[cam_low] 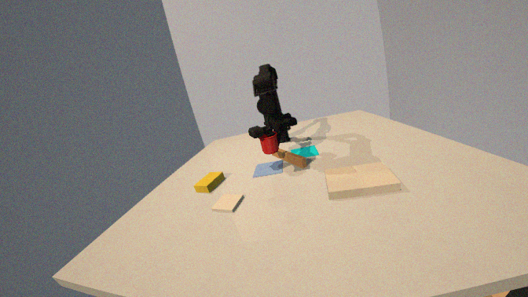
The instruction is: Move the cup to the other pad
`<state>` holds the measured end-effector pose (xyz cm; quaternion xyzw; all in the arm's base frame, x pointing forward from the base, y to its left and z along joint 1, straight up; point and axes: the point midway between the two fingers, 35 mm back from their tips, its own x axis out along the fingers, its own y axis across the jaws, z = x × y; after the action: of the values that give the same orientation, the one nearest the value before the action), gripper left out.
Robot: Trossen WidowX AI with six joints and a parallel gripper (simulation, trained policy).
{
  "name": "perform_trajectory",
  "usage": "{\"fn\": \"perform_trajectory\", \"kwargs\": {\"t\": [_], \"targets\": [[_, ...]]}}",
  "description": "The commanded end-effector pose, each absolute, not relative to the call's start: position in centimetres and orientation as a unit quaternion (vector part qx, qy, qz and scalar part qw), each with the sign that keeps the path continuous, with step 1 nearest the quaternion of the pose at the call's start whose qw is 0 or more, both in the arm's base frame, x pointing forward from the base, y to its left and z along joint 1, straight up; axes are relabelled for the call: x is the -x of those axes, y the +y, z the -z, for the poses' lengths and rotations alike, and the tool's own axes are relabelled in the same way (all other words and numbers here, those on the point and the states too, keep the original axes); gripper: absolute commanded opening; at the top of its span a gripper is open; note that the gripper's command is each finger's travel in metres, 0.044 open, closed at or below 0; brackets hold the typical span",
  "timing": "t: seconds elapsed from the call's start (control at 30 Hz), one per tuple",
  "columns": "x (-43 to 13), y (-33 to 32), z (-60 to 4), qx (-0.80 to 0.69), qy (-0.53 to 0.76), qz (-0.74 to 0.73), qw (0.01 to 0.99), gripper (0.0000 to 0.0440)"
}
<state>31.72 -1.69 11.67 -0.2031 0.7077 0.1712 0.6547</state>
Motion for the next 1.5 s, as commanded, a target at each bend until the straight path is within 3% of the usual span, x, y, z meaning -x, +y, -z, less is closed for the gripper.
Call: {"fn": "perform_trajectory", "kwargs": {"t": [0.0,1.47], "targets": [[-31.7,-0.6,-12.3,0.211,0.699,-0.181,0.659,0.0],[-27.5,10.4,-9.9,0.273,0.632,-0.228,0.689,0.0]]}}
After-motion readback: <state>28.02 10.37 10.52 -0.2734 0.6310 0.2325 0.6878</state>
